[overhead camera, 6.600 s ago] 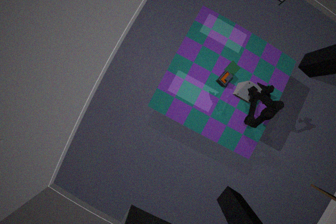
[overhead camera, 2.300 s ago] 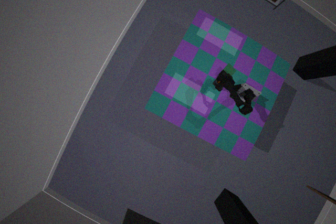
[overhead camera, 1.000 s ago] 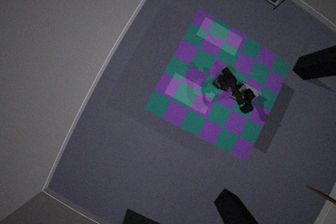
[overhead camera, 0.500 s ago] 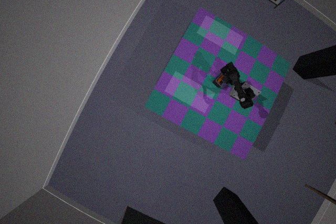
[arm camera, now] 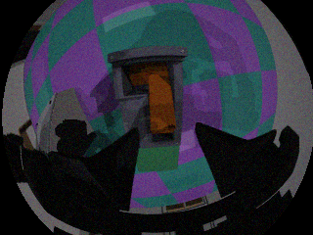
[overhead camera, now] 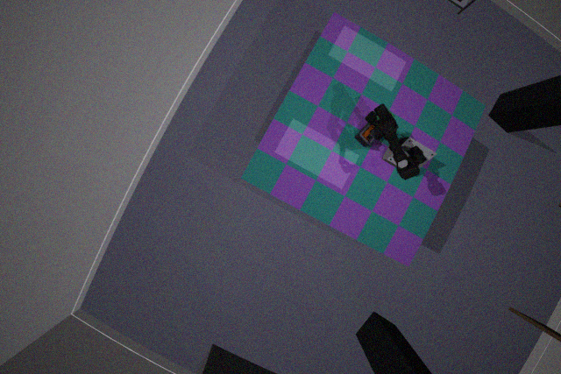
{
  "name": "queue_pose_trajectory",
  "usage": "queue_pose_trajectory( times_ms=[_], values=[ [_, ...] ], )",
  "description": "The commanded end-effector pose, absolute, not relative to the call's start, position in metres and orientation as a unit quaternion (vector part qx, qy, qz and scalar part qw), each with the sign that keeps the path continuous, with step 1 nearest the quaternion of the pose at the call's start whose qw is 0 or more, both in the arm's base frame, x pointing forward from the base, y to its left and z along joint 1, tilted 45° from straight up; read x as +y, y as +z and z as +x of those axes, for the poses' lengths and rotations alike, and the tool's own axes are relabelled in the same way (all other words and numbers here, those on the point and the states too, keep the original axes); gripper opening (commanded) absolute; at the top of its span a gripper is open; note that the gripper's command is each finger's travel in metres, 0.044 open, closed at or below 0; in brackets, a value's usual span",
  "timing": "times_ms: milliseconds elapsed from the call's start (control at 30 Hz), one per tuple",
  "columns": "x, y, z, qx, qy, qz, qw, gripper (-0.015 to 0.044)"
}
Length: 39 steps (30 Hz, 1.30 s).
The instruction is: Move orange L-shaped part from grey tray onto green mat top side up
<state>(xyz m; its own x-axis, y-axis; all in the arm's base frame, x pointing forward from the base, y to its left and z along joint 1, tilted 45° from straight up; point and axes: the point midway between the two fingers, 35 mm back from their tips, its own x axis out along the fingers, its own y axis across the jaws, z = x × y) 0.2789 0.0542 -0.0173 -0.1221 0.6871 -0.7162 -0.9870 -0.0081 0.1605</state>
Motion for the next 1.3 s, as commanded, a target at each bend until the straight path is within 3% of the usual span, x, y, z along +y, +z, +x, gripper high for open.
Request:
queue_pose_trajectory(
  times_ms=[0,1100,1200,1267],
  values=[
    [0.057,-0.022,0.277,0.333,0.672,-0.220,0.624,0.0280],
    [0.089,-0.054,0.270,0.332,0.673,-0.219,0.624,0.0280],
    [0.088,-0.051,0.274,0.327,0.671,-0.227,0.625,0.0201],
    [0.088,-0.051,0.274,0.327,0.671,-0.227,0.625,0.0188]
  ],
)
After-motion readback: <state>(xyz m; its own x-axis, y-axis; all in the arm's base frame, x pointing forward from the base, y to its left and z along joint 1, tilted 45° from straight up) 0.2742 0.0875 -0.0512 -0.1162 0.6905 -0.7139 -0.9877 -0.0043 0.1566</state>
